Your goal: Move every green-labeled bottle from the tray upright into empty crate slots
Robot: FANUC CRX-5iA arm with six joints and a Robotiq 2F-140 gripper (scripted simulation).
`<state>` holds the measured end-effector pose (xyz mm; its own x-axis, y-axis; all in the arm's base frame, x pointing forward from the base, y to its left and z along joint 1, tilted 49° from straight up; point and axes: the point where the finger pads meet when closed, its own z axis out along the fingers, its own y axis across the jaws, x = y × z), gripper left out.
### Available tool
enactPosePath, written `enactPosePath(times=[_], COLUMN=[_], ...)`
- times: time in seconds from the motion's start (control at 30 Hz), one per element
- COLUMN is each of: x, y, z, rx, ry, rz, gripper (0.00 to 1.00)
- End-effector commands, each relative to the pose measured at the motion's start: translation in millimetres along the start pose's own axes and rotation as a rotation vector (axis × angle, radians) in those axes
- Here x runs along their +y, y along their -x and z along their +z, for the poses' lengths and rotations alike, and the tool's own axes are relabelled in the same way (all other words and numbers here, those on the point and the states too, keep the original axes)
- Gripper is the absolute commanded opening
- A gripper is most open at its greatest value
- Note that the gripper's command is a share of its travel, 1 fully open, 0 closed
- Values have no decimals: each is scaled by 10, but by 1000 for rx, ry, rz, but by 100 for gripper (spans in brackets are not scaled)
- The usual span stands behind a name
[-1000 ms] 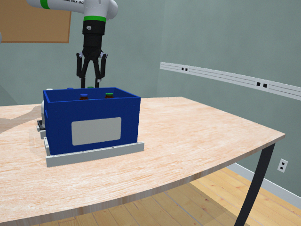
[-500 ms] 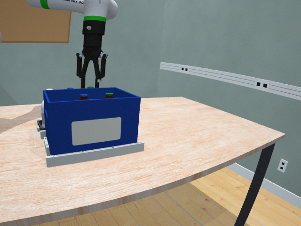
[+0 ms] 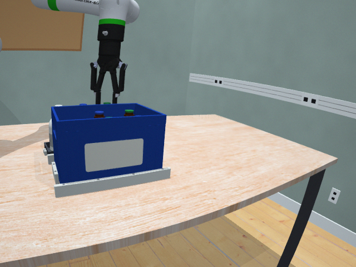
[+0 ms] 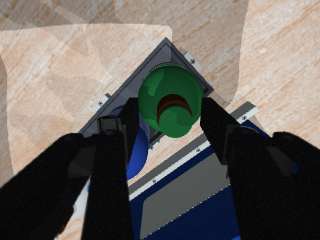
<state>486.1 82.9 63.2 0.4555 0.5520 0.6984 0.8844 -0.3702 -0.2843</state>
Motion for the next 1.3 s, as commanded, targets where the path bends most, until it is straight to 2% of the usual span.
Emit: enactPosePath(times=[0.0,0.03,1.27], x=[5,5,5], y=[0,0,0], z=[-8,-8,-8], rx=[0,0,0], ry=[2,2,2], rz=[0,0,0], gripper=[44,10,10])
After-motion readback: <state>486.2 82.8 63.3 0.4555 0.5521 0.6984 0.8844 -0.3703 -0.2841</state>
